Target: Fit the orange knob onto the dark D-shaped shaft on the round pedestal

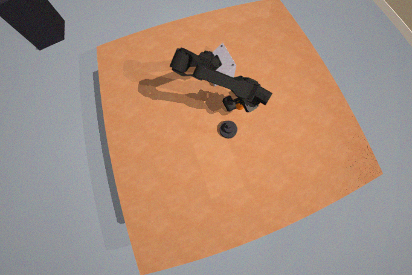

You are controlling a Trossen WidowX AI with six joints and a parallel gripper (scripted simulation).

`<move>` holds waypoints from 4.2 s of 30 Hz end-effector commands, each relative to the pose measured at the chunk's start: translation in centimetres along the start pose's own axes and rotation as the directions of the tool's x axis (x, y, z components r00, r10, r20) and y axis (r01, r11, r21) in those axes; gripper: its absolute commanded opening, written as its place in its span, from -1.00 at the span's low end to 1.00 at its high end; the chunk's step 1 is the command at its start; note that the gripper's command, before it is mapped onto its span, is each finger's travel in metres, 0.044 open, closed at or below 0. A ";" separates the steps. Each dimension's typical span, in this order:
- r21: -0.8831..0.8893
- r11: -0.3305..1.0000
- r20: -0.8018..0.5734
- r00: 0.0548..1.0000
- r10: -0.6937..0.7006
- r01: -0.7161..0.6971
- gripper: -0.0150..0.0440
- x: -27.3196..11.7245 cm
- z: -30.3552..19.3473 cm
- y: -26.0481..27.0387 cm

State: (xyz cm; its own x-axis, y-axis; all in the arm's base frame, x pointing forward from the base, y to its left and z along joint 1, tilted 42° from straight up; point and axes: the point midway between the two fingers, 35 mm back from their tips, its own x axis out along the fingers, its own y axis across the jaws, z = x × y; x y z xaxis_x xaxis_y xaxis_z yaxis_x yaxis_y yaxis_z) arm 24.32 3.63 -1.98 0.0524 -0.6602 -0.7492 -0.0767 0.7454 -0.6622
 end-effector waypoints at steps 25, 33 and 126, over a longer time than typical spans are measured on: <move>-0.005 1.000 0.000 1.000 -0.007 0.007 0.02 2.6 -0.2 -0.1; -0.008 1.000 0.003 1.000 -0.004 0.004 -0.29 2.5 -0.2 -0.1; -0.002 1.000 0.002 1.000 -0.009 0.009 -0.49 -4.9 8.1 -11.1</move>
State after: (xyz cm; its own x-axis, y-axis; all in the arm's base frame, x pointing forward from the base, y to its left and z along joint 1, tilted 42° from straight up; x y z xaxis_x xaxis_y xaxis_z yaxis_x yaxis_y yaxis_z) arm 32.94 -0.23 9.27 0.0505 -0.6650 -0.7451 -0.0742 0.7415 -0.6668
